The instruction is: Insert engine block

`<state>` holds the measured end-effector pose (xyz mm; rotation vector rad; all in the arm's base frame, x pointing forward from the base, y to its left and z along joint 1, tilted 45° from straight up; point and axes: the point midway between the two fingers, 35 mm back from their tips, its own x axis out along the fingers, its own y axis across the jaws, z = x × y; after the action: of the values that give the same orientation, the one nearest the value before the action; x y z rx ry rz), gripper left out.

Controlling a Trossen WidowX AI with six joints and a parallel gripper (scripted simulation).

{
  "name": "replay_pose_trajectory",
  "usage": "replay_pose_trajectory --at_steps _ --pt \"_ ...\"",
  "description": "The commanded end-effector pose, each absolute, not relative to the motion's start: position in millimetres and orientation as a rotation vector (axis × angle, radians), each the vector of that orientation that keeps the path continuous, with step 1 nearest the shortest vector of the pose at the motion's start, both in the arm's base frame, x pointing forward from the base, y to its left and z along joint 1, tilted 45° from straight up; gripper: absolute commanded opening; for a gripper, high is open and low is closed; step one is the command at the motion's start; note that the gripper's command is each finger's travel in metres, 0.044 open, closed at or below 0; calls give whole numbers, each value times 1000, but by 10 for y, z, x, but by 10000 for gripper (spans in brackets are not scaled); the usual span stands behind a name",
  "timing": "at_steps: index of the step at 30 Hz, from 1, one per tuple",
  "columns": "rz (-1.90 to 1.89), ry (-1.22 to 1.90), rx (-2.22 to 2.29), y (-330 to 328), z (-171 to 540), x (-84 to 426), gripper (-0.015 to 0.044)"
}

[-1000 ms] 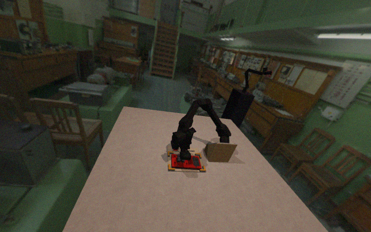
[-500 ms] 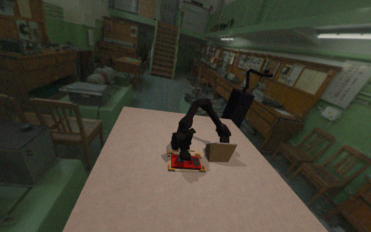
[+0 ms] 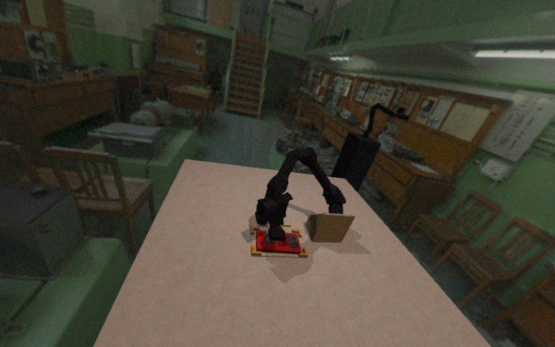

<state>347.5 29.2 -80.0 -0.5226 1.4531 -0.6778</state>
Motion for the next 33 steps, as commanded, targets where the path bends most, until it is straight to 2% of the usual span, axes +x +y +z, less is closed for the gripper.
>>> replay_pose_trajectory --at_steps 1,32,33 --pt "-678 1452 -527 279 -808 3476 158" --pt "-678 1452 -527 218 -870 3473 158" --pt "-679 1451 -526 225 -859 3474 184"
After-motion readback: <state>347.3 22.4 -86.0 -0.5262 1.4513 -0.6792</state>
